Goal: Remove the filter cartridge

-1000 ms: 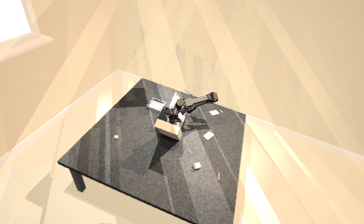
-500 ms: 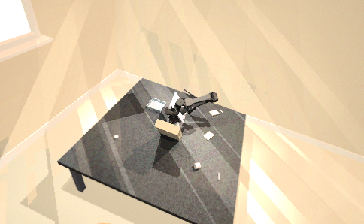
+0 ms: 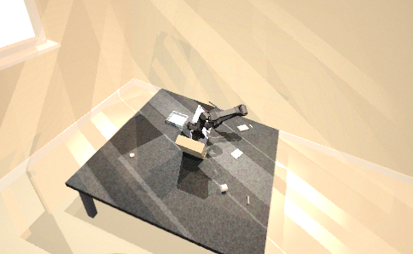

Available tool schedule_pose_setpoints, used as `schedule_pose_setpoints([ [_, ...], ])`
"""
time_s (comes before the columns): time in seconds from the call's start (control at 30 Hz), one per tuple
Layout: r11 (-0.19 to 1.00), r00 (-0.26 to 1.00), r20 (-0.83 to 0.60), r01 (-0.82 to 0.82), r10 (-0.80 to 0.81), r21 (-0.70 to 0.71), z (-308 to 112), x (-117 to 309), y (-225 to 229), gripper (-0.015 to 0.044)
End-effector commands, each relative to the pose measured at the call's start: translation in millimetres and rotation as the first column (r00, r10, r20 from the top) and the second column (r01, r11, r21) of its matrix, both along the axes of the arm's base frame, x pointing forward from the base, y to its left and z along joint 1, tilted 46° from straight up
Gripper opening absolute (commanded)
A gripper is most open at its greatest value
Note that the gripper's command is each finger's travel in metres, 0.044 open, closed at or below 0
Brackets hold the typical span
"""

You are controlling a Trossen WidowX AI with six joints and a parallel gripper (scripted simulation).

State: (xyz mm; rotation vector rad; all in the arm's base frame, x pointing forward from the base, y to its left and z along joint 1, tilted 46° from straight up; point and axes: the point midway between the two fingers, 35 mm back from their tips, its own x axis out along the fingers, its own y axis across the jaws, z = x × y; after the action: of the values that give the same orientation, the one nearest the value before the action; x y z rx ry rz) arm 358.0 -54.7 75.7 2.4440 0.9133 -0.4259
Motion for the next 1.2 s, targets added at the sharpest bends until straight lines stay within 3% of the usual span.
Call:
schedule_pose_setpoints([
  [0.0,0.991,0.996,0.063,-0.062,0.070,-0.120,-3.8,5.7,4.3,0.0000],
  [0.53,0.821,0.891,0.247,-0.203,0.381,-0.533,-4.5,6.7,5.2,0.0000],
  [1.17,0.410,0.627,0.239,-0.142,0.742,-0.901,-4.2,6.2,4.8,0.0000],
])
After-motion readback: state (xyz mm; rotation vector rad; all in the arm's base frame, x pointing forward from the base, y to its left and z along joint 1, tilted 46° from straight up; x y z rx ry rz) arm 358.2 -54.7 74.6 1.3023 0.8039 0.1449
